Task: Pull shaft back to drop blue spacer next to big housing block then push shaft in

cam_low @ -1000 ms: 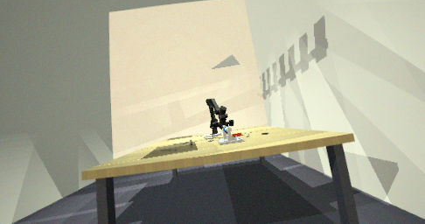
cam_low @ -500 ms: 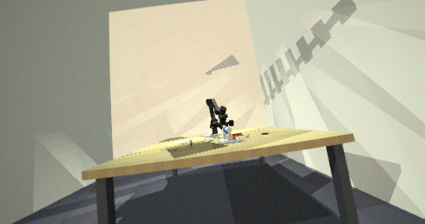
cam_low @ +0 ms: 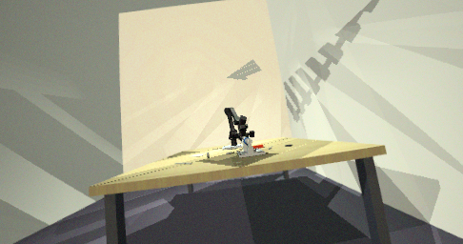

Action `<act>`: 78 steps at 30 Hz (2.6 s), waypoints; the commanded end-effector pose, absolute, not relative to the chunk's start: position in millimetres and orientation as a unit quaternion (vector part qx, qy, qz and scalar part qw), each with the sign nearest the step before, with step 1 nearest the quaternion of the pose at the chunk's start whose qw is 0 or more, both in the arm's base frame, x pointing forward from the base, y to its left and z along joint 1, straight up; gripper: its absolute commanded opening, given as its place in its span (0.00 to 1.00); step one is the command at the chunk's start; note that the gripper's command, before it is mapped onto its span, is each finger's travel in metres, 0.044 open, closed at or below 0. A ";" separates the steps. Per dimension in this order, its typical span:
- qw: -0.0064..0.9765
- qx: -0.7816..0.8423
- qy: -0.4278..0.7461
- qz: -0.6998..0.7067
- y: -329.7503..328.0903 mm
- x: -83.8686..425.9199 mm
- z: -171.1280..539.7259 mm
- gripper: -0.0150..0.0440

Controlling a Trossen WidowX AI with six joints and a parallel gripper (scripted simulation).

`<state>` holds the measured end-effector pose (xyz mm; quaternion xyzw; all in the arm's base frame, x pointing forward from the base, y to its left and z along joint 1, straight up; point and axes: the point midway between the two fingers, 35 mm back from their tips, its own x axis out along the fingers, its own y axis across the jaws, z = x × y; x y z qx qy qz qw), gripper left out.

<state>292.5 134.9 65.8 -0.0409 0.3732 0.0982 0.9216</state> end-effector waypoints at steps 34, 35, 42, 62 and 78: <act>0.922 -0.039 0.373 0.096 133.5 287.9 65.9 0.25; 0.922 -0.039 0.373 0.096 133.5 287.7 65.9 0.25; 0.922 -0.039 0.373 0.096 133.3 286.9 65.9 0.25; 0.921 -0.041 0.374 0.098 133.4 285.3 65.5 0.25; 0.922 -0.039 0.373 0.096 133.5 285.4 65.5 0.25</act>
